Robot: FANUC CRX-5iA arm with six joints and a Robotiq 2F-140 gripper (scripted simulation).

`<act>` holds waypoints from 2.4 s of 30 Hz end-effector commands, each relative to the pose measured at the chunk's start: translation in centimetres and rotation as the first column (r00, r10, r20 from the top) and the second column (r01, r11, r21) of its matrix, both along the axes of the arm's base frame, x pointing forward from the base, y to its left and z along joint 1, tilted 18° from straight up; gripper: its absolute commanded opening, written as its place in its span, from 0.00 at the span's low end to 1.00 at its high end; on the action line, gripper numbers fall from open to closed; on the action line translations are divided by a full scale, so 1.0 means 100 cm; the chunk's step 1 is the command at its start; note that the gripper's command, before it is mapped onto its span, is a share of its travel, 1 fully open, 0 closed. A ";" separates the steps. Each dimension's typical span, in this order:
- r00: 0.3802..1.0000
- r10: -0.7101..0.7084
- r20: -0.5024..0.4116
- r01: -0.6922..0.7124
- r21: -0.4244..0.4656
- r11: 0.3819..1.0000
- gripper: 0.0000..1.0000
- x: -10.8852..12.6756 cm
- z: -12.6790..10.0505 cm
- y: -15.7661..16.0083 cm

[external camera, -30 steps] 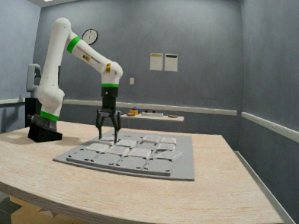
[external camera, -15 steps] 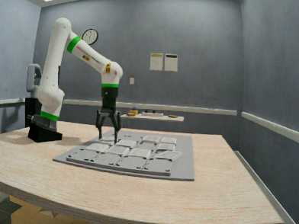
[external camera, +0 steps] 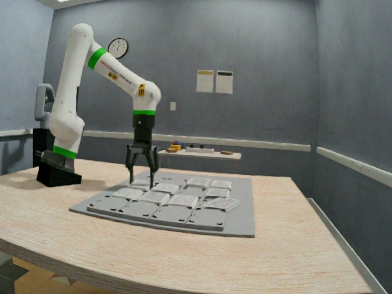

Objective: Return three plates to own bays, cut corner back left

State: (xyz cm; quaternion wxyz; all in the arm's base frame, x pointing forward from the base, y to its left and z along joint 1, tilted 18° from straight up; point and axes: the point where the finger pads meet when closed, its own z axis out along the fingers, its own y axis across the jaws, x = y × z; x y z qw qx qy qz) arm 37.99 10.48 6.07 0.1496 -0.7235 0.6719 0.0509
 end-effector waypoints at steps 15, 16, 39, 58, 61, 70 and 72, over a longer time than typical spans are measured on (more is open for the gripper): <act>1.000 0.000 0.002 0.000 0.000 1.000 0.10 0.001 0.000 0.000; 1.000 0.000 0.002 0.000 0.000 1.000 0.10 0.001 0.000 0.000; 1.000 0.000 0.002 0.000 0.000 1.000 0.10 0.001 -0.002 0.001; 1.000 0.000 0.002 0.000 0.000 1.000 0.10 0.001 -0.002 0.001; 1.000 0.000 0.002 0.000 0.000 1.000 0.10 0.001 -0.002 0.001; 1.000 0.000 0.002 0.000 0.000 1.000 0.70 0.001 -0.002 0.001; 1.000 0.000 0.002 0.000 0.000 1.000 0.70 0.001 -0.002 0.001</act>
